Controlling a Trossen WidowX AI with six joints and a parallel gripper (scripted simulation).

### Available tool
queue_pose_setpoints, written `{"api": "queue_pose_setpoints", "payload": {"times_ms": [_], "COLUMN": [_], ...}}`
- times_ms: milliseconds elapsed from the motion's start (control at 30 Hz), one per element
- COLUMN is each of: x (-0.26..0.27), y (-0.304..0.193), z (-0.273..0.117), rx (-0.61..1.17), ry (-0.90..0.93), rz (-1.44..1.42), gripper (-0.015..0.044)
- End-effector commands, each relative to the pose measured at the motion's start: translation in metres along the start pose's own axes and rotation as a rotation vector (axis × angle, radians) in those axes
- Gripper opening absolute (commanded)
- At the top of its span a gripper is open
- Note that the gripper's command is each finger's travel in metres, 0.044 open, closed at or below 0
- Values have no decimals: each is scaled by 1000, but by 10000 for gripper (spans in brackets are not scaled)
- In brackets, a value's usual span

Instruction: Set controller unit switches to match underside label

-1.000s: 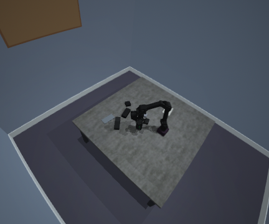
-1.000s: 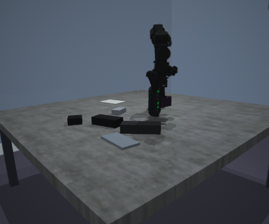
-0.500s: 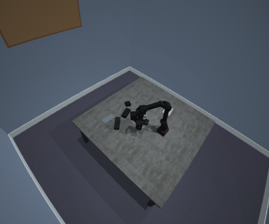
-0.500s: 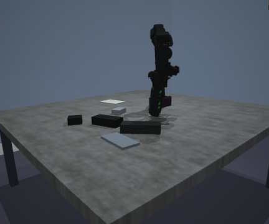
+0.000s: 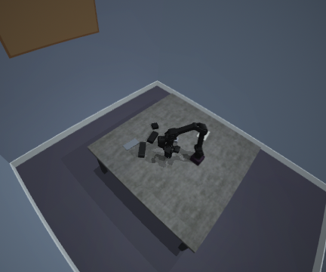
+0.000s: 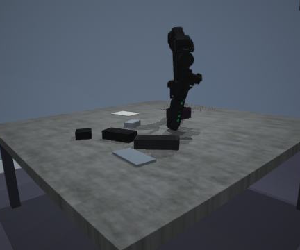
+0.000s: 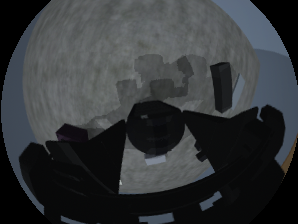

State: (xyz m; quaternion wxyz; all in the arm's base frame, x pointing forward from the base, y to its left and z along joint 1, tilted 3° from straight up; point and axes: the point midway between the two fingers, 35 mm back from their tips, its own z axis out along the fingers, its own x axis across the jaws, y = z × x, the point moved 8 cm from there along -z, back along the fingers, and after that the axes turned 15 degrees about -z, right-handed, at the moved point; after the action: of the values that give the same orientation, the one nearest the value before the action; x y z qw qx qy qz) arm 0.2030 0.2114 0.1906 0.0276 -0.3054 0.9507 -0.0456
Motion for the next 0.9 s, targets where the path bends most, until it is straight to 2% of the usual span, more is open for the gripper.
{"api": "queue_pose_setpoints", "payload": {"times_ms": [0,867], "x": [-2,-5], "y": [3,18], "z": [5,10], "rx": [-13,-64], "ry": [10,-4], "rz": [3,4], "gripper": [338,338]}}
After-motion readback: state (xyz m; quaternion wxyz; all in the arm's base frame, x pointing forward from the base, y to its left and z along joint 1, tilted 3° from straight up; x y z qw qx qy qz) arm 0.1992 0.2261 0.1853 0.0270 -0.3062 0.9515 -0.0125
